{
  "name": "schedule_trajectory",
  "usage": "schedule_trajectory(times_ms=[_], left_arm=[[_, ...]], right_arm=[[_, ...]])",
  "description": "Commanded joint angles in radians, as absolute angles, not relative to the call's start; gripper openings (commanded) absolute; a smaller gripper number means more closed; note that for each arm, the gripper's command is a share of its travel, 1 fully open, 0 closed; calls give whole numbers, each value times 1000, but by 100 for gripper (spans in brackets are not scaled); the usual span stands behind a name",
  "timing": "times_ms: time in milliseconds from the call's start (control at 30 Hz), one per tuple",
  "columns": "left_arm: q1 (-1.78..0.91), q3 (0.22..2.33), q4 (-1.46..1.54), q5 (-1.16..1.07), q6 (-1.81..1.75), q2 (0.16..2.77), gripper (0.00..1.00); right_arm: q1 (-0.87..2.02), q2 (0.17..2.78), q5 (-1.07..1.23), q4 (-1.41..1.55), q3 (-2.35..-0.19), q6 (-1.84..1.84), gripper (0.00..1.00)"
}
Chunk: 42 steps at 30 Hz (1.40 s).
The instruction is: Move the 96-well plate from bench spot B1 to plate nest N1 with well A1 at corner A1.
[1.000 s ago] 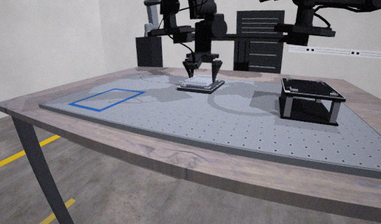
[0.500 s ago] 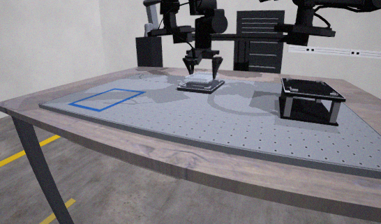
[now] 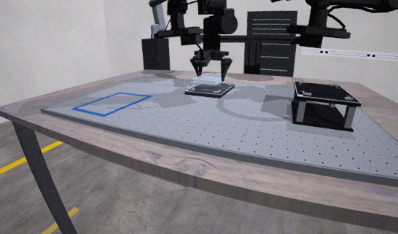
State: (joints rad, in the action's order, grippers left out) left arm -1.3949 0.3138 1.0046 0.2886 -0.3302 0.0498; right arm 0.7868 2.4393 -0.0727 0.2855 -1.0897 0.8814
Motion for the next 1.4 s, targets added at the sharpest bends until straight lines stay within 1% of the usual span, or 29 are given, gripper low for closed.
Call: schedule_trajectory(times_ms=[0, 800, 900, 1167, 1367], left_arm=[[-1405, 319, 1017, 297, -337, 39, 100], [-1405, 319, 1017, 297, -337, 39, 100], [-1405, 319, 1017, 297, -337, 39, 100], [-1405, 319, 1017, 297, -337, 39, 100], [-1405, 319, 1017, 297, -337, 39, 100]], right_arm=[[785, 2399, -79, 311, -1126, 876, 82], [787, 2398, -77, 295, -1146, 877, 82], [788, 2426, -74, 284, -1109, 879, 82], [786, 2452, -84, 246, -1099, 873, 82], [777, 2498, -86, 211, -1134, 867, 82]])
